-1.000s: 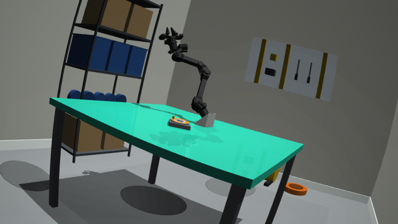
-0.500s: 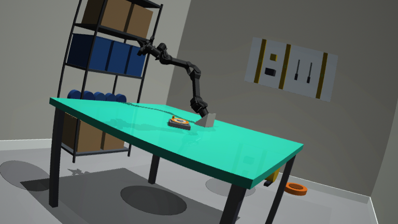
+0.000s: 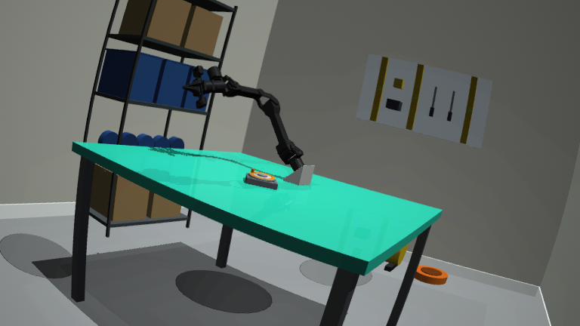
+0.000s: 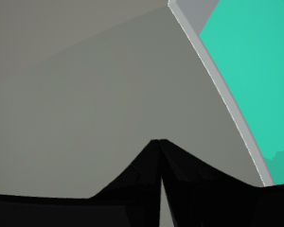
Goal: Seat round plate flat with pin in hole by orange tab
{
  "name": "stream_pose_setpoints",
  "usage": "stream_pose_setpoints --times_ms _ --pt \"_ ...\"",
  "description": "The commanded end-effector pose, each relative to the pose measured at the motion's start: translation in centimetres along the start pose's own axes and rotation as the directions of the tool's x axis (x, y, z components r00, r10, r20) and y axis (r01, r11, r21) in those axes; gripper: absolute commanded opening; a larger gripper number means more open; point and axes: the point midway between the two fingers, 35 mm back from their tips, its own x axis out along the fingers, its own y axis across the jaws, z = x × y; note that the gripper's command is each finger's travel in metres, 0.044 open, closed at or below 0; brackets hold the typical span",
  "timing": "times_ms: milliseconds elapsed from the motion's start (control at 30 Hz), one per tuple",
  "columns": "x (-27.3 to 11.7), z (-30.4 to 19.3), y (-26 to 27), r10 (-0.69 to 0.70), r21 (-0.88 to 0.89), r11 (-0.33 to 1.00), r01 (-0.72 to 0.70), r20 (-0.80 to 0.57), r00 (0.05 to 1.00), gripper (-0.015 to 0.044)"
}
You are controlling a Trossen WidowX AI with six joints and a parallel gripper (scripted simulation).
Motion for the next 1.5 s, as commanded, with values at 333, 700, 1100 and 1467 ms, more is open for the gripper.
stream_pose_setpoints --times_ms 333,700,1100,1467 --pt "-1.5 -15.9 -20.5 -0.718 -0.698 0.565 0.440 -0.153 0.679 0.0000" --pt "-14.7 -21.5 -32.7 -0.931 -0.885 -0.354 -0.302 0.305 0.198 0.0000" --pt "-15.8 -20.8 -32.9 -0.919 -0.843 -0.392 -0.368 0.346 0.188 0.0000" --pt "-15.0 -19.2 -37.0 -0.919 -0.843 -0.394 -0.368 0.347 0.189 0.0000"
